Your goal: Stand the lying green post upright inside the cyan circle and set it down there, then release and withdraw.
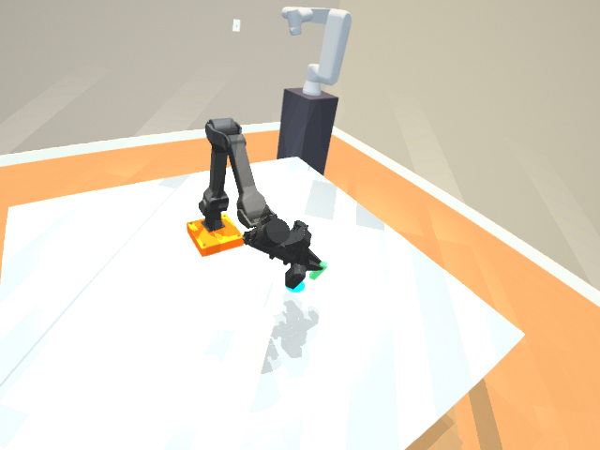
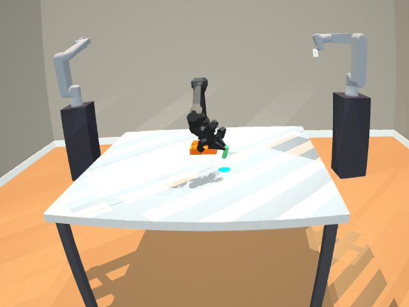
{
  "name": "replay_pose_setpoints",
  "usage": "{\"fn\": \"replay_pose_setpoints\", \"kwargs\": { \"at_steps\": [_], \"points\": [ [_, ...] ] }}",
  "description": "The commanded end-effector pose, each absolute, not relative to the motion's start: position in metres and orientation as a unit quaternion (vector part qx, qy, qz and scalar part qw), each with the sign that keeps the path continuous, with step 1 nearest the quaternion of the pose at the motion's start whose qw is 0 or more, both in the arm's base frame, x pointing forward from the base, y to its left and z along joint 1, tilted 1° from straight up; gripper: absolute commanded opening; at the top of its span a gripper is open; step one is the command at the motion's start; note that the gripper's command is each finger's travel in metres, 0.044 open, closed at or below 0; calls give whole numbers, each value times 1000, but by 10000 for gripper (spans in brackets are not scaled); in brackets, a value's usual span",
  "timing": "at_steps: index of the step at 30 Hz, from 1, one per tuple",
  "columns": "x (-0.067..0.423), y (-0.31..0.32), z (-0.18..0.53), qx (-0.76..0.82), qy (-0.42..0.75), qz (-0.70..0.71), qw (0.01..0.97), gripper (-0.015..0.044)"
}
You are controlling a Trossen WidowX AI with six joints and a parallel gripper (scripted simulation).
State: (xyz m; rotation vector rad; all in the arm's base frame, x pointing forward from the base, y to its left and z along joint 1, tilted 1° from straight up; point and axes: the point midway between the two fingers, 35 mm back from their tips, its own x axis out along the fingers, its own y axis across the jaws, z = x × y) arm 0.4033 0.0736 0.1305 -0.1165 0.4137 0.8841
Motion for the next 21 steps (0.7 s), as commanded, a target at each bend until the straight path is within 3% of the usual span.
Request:
{"fn": "replay_pose_setpoints", "kwargs": {
  "at_steps": [1, 21],
  "points": [
    [401, 73, 132, -51, 189, 428, 882, 23],
    [387, 67, 136, -39, 139, 447, 883, 23]
  ]
}}
